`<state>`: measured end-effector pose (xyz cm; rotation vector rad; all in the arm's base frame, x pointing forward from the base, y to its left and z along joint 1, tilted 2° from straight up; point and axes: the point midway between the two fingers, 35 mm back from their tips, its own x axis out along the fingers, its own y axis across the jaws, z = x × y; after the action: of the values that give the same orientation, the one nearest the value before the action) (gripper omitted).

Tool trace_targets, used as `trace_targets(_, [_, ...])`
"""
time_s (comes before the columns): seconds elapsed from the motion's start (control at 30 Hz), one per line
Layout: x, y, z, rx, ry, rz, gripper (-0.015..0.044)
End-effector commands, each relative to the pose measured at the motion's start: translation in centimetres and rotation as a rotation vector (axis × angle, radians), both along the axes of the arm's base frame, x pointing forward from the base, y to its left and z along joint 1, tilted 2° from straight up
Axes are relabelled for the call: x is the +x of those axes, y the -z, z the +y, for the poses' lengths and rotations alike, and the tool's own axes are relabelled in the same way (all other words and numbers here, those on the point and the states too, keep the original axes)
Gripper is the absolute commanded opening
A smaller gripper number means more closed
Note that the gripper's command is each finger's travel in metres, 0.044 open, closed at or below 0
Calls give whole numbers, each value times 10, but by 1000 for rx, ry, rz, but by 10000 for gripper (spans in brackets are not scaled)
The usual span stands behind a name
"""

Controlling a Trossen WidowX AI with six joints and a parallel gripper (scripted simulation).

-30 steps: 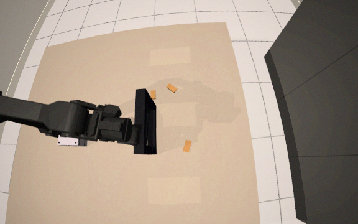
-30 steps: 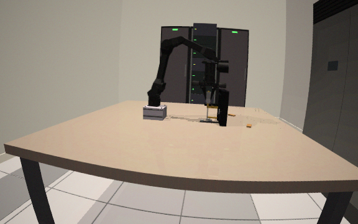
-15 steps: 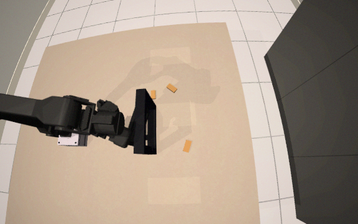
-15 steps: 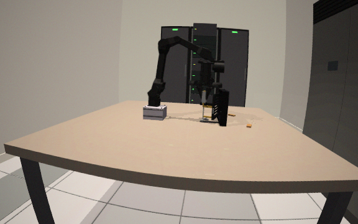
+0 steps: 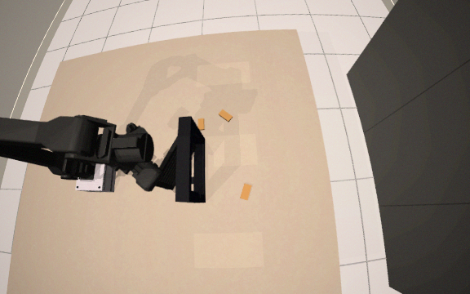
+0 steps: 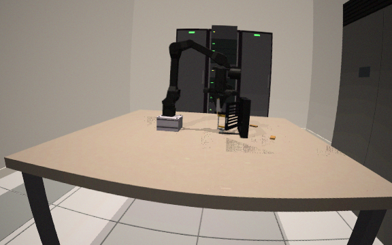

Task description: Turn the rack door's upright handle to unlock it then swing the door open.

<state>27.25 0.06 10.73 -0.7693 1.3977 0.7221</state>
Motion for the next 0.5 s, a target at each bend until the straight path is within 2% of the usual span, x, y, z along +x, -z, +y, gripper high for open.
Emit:
trace_targets(0.0, [-2,0,4,4,77,-13,20])
trace_targets(0.47, [-18,2,28,17,275,-13,20])
